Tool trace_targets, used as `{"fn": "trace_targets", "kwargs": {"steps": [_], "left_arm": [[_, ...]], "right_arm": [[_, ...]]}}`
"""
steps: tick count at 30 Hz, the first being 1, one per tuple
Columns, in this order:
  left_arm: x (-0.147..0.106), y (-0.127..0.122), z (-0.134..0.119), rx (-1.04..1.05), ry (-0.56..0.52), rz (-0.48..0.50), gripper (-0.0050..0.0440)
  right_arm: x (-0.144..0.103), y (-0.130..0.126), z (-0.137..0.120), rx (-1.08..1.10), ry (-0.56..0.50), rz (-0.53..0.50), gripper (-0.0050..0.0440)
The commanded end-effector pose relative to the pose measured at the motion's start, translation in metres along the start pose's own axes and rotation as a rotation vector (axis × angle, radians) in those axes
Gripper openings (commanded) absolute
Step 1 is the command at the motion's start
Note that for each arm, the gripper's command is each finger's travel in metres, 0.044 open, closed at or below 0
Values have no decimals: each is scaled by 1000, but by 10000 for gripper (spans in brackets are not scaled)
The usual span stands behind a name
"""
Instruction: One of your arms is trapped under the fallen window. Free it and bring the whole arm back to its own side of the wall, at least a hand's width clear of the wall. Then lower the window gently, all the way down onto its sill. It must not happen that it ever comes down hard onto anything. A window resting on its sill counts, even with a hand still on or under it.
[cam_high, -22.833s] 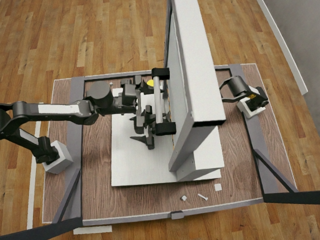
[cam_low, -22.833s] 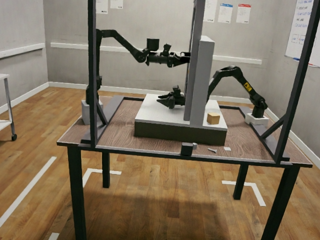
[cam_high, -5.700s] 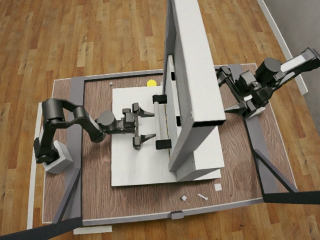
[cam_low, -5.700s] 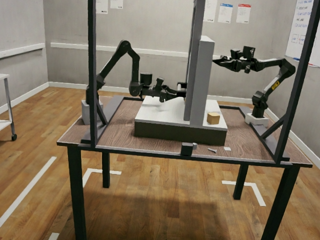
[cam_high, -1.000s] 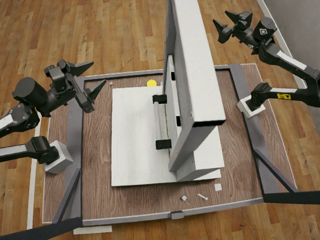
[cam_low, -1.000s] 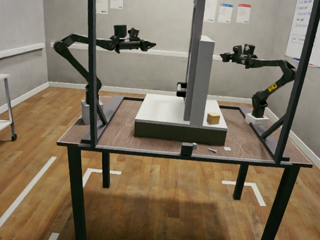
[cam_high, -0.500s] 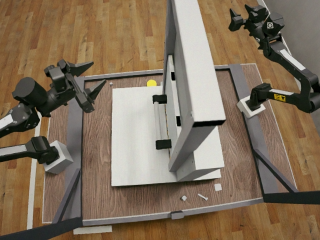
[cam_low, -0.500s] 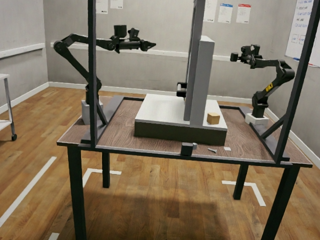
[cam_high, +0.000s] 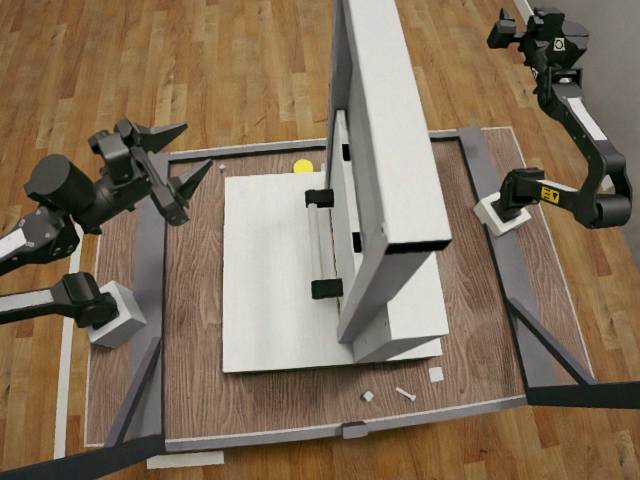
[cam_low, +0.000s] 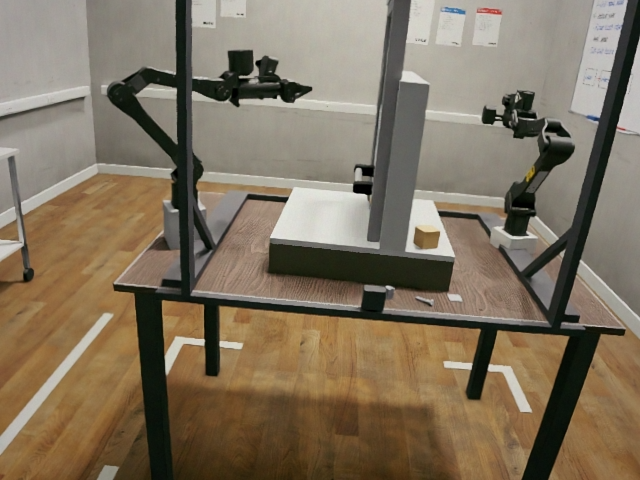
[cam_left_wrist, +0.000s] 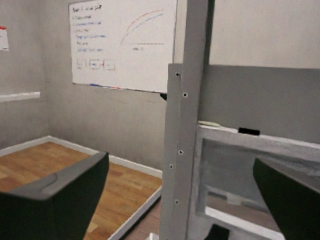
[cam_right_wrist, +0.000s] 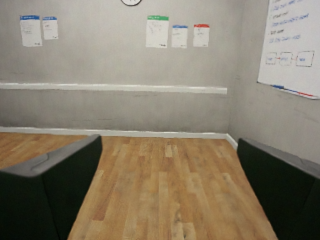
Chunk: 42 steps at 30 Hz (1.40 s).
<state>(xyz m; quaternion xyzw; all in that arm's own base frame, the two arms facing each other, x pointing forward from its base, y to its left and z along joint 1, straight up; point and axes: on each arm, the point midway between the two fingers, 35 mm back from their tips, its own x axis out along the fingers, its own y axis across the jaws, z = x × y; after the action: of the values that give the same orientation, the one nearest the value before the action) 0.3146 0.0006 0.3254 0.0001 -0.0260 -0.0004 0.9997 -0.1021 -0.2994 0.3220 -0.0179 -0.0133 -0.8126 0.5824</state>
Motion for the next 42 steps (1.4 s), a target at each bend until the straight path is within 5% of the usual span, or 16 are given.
{"fn": "trace_targets", "kwargs": {"steps": [1,10,42], "left_arm": [[0,-1,14,-2,-31,-6,400],[0,-1,14,-2,-31,-6,400],[-2,1,14,-2,-31,9,400]], "right_arm": [[0,-41,10,-7,-22,-122,400],[-9,-84,10,-15,-22,-255,400],[-11,-74,14,-14,-33,-239,400]]}}
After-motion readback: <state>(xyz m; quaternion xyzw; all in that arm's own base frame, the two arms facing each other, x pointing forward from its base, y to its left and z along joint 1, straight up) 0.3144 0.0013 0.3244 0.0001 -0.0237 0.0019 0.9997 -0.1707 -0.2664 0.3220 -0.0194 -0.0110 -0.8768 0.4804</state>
